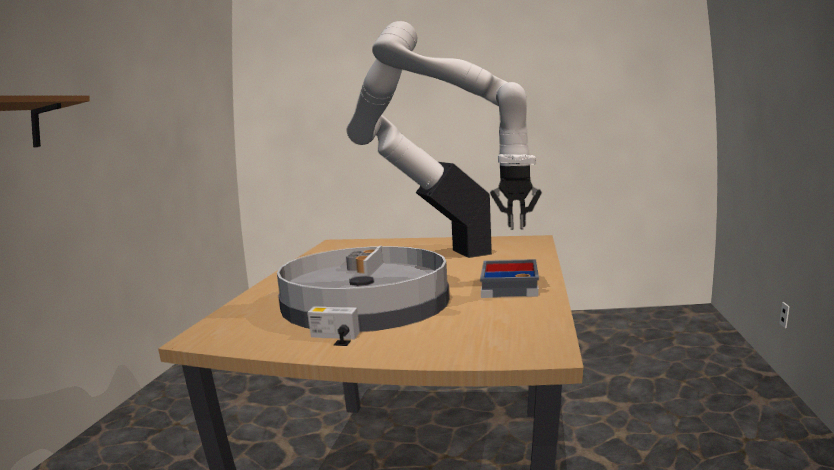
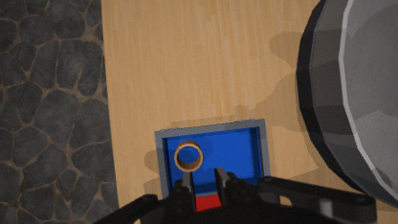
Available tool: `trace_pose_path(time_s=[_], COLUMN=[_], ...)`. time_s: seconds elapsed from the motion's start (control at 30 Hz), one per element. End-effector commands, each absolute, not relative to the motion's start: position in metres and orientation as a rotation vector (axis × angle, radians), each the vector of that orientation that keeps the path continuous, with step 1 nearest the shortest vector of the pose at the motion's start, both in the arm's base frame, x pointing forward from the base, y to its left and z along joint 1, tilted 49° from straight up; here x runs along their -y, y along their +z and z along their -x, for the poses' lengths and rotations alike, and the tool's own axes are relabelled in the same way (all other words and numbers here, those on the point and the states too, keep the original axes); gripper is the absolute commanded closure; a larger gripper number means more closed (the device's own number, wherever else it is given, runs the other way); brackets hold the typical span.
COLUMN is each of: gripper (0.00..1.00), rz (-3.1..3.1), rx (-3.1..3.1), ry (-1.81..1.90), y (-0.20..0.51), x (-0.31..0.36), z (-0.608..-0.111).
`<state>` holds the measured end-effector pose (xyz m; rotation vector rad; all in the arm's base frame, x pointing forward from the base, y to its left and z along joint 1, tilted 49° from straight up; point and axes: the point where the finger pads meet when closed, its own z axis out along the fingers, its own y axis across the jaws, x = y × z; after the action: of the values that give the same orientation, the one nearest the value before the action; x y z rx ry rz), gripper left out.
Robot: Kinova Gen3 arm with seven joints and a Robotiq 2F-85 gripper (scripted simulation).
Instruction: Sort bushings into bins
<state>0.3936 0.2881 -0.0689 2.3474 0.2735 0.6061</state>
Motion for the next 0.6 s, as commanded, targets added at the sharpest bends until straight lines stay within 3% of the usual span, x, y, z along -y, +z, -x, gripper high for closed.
trace_pose_path(time_s=[0.0, 0.57], gripper=[0.81, 0.82], rz=[-2.349, -2.353], rx=[-0.275, -0.262], ry=[0.608, 0.612], y=[-0.068, -0.004], x=[-0.289, -0.195], z=[-0.393, -0.383])
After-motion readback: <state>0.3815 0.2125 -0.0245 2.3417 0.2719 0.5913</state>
